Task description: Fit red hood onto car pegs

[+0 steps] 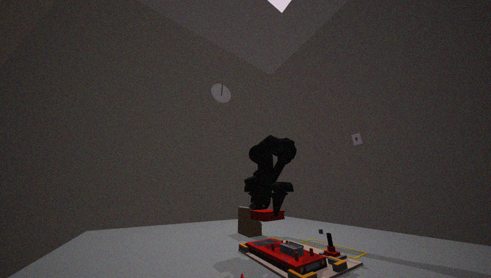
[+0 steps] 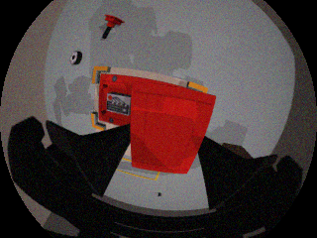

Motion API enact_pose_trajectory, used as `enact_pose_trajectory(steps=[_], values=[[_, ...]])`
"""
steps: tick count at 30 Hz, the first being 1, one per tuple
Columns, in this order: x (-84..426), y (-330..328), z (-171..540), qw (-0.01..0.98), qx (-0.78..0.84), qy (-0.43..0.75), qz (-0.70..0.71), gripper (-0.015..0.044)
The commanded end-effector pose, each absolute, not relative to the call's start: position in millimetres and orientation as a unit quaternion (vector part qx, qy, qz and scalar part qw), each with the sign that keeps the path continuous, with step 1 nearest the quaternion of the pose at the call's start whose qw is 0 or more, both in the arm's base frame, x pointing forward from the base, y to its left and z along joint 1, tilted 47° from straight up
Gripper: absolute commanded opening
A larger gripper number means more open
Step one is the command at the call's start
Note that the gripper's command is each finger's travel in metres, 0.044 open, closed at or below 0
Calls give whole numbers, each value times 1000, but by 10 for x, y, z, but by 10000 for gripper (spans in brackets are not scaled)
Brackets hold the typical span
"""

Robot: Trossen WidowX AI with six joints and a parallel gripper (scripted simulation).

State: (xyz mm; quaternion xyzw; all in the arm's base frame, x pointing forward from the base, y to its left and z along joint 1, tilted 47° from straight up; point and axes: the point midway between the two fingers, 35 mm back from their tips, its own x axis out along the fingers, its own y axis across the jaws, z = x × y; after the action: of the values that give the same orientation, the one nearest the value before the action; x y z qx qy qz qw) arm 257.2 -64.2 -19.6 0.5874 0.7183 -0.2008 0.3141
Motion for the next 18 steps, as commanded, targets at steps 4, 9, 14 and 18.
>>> enact_pose_trajectory(steps=[4,9,14,18], values=[[2695,-644,-189,365,559,732,-137,0],[2785,-641,-183,406,531,739,-84,0],[2875,-635,-177,444,500,743,-30,0],[2946,-629,-172,473,474,743,12,0]])
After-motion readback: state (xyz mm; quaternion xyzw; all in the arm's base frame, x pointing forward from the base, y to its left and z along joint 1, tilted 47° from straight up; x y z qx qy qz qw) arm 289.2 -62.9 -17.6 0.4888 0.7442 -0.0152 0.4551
